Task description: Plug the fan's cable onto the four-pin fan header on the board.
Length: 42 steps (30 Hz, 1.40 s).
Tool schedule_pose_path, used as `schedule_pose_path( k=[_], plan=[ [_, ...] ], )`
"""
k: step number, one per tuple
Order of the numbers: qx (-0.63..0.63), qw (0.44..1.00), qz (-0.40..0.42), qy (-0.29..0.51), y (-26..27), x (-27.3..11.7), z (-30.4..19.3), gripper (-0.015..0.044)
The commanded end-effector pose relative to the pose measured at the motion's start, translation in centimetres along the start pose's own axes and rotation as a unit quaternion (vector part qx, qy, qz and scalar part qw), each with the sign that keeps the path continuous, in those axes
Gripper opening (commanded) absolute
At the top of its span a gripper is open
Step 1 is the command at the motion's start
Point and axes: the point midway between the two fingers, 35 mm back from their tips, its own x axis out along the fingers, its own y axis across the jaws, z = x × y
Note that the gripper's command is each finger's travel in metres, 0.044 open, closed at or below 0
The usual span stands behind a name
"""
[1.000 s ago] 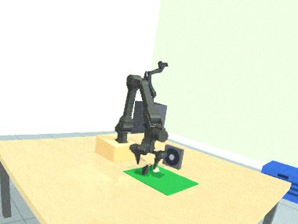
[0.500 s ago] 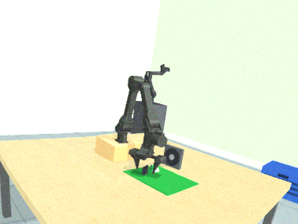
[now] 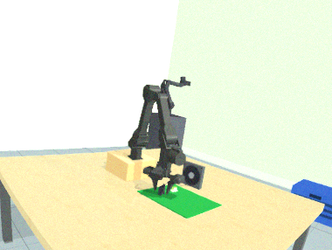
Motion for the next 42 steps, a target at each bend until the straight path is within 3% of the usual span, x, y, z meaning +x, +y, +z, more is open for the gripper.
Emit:
schedule_pose_path(
  k=[1, 8, 11, 17, 23, 34, 42],
  plan=[
    [0.0, 1.0, 0.001, 0.0, 0.0, 0.0, 0.0, 0.0204],
    [0.0, 1.0, 0.001, 0.0, 0.0, 0.0, 0.0, 0.002],
    [0.0, 1.0, 0.001, 0.0, 0.0, 0.0, 0.0, 0.0],
    [-0.003, 1.0, -0.003, 0.0, 0.1, -5.0, 0.0, 0.0],
    [0.008, 1.0, -0.003, 0.001, 0.2, -4.9, -0.5, 0.0],
    [0.177, 0.984, -0.003, 0.004, 2.2, -4.8, -9.2, 0.0],
    [0.18, 0.984, -0.003, 0.004, 2.2, -4.7, -9.3, 0.0]
  ],
)
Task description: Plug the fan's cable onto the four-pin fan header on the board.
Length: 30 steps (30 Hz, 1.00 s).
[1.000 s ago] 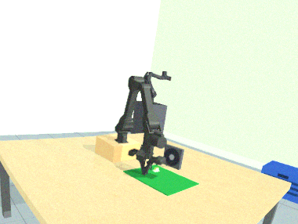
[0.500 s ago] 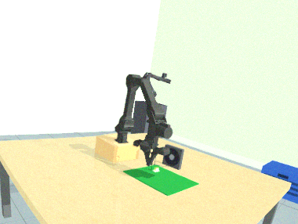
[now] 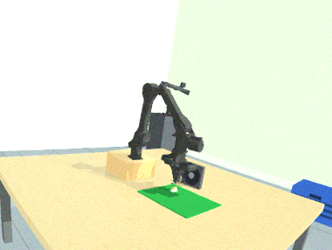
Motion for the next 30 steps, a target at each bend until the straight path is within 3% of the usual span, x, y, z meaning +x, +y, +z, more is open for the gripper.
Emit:
schedule_pose_path(
  k=[1, 30],
  plan=[
    [0.004, 1.0, 0.001, -0.001, -0.03, 0.0, -0.05, 0.0],
    [0.004, 1.0, 0.002, -0.002, 0.06, -0.22, 0.71, 0.0]
  ],
)
